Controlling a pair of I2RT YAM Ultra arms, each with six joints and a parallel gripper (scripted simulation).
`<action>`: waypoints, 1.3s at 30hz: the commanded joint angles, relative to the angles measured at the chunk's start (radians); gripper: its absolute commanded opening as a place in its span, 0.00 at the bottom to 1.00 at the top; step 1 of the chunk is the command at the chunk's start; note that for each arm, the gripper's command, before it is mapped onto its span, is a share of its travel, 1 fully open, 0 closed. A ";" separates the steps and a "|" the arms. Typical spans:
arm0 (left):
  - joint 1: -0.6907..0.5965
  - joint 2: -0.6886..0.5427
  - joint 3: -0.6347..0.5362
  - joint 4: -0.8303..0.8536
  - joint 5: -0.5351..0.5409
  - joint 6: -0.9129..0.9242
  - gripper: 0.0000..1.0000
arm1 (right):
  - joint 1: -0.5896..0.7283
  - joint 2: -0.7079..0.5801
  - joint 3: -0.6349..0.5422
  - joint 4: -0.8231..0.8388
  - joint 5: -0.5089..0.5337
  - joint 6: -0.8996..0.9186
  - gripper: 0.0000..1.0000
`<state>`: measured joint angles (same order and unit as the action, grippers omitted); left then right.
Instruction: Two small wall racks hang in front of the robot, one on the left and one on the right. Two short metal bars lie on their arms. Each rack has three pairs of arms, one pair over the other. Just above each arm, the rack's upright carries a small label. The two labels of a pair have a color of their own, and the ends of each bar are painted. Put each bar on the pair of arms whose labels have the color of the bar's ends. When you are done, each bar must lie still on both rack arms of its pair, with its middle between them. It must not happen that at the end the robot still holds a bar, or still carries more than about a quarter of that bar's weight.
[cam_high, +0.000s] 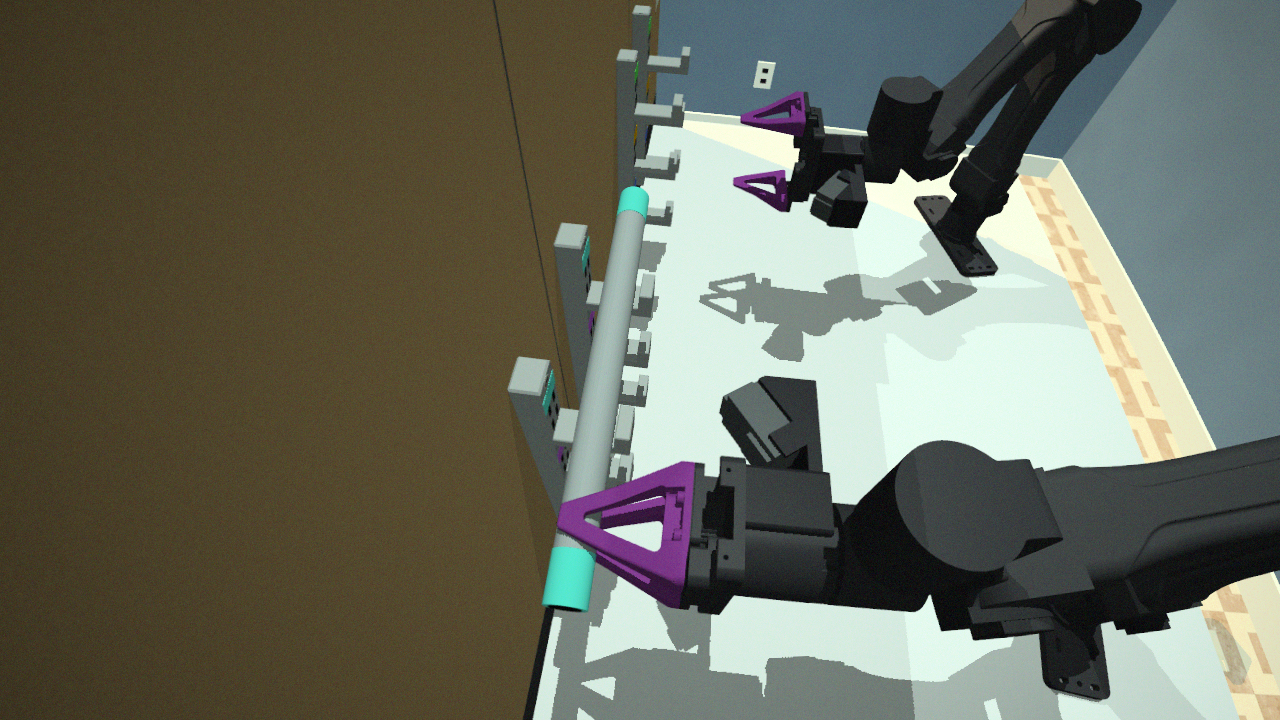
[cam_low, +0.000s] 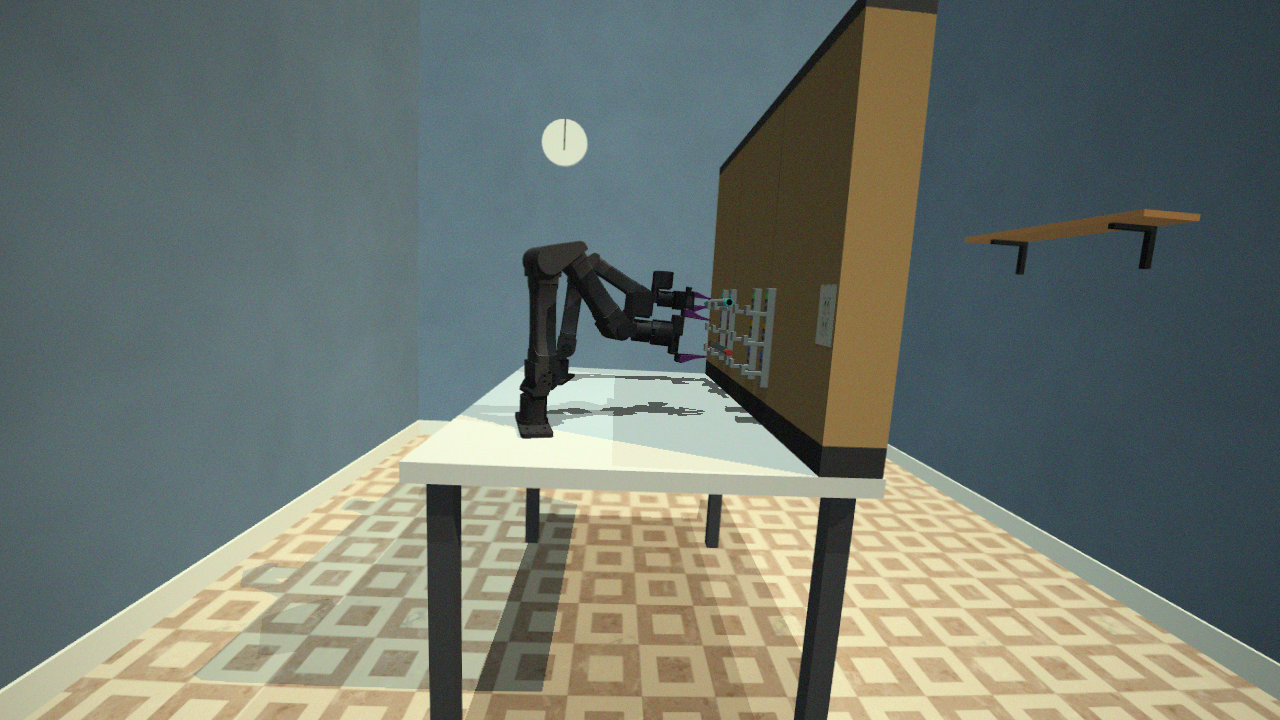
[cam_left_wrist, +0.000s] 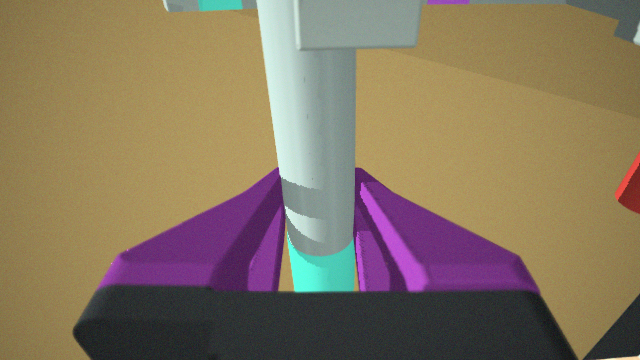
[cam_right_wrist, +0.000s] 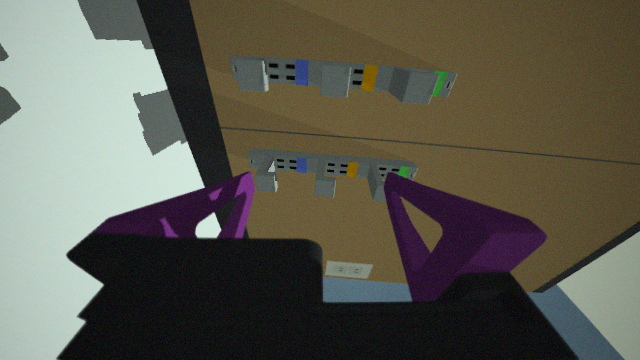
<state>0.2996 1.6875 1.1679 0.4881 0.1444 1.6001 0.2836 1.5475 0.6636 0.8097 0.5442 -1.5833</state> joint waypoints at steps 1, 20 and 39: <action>-0.011 0.000 0.000 0.030 -0.001 -0.028 0.00 | -0.009 -0.035 0.002 0.036 -0.004 0.010 1.00; -0.011 0.003 -0.011 0.044 -0.001 -0.029 0.00 | -0.009 -0.035 0.002 0.036 -0.004 0.010 1.00; -0.011 0.007 -0.019 0.056 -0.001 -0.029 0.00 | -0.009 -0.035 0.002 0.036 -0.004 0.010 1.00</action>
<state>0.2996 1.6875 1.1507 0.5220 0.1436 1.5982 0.2836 1.5475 0.6636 0.8097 0.5442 -1.5833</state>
